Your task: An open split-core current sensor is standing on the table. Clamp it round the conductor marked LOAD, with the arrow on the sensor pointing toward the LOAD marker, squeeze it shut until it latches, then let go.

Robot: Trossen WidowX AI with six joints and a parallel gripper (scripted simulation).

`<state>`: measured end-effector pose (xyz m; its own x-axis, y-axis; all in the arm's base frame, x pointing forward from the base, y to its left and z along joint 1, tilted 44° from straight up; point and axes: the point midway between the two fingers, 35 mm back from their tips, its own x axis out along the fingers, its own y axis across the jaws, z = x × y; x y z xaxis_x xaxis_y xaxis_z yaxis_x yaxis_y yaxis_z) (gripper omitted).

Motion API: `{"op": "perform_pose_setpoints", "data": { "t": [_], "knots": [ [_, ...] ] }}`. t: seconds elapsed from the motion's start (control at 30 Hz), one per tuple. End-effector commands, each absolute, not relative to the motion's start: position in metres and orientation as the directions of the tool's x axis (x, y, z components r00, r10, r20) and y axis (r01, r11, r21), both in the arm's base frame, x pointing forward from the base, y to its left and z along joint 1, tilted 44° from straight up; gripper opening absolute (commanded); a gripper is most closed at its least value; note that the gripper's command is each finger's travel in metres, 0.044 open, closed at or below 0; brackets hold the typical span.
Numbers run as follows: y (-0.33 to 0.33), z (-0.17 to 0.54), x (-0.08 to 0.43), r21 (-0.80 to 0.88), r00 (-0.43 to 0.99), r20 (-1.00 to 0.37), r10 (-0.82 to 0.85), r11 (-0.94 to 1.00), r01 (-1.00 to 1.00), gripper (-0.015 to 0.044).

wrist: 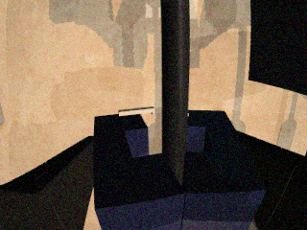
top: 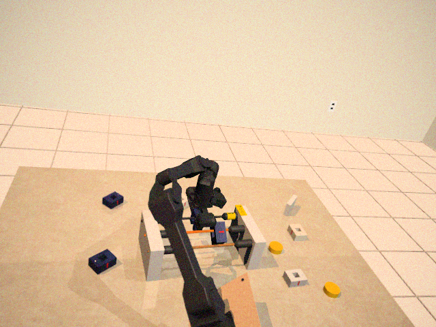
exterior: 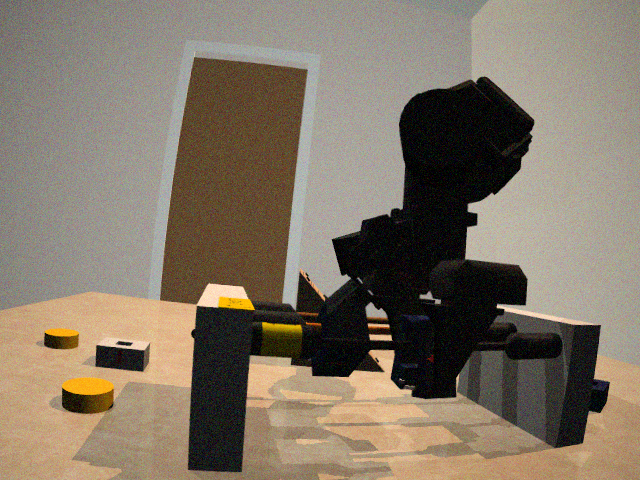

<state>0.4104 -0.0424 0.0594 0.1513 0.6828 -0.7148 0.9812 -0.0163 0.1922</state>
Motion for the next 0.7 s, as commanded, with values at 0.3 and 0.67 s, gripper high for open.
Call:
{"op": "perform_pose_setpoints", "data": {
  "t": [0.3, 0.67],
  "knots": [
    [-0.0483, 0.0641, 0.4109, 0.276, 0.272, -0.686, 0.675, -0.105, 0.955, 0.0000],
    [-0.0521, 0.0687, 0.4091, 0.336, 0.356, -0.655, 0.666, -0.165, 0.927, 0.0000]
  ]
}}
